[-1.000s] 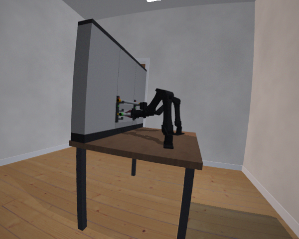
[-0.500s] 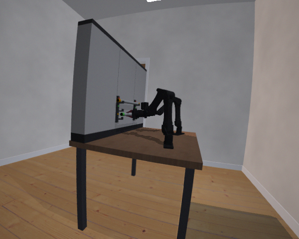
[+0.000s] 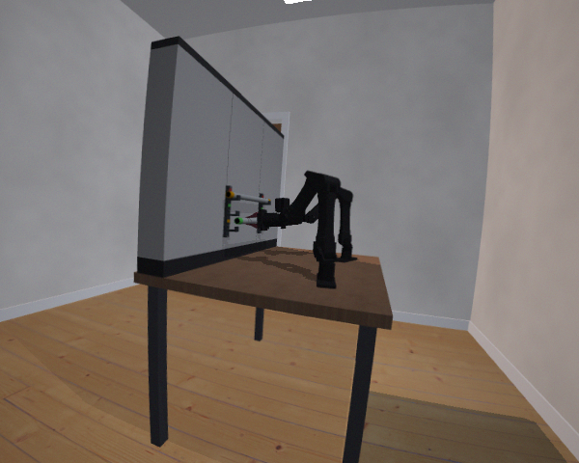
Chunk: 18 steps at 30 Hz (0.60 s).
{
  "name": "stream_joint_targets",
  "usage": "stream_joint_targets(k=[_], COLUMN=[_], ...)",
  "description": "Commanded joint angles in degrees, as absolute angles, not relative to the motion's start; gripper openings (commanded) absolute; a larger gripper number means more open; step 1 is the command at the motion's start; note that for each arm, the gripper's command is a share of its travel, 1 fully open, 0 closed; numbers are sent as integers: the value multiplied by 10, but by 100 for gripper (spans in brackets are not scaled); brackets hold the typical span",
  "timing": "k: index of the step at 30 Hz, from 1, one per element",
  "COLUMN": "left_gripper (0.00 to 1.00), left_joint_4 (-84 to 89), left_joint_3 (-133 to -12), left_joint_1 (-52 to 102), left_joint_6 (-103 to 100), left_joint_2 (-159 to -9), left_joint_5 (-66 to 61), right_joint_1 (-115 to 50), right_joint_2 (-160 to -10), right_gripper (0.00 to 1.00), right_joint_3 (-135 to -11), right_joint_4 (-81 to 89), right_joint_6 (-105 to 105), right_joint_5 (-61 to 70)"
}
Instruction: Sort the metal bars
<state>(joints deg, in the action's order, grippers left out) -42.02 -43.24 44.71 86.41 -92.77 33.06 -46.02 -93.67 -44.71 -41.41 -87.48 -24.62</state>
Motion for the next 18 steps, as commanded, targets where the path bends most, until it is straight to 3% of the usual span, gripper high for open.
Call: stream_joint_targets(k=[1,18], left_gripper=[0,0], left_joint_4=[-447,-398], left_joint_3=[-446,-469], left_joint_1=[451,452], left_joint_6=[897,898], left_joint_2=[-895,-868], left_joint_5=[345,346], right_joint_1=[-464,-464], right_joint_2=[-904,-878], right_gripper=[0,0], right_joint_3=[-462,-486], right_joint_4=[-441,-392], right_joint_6=[-899,-900], right_joint_5=[-257,-257])
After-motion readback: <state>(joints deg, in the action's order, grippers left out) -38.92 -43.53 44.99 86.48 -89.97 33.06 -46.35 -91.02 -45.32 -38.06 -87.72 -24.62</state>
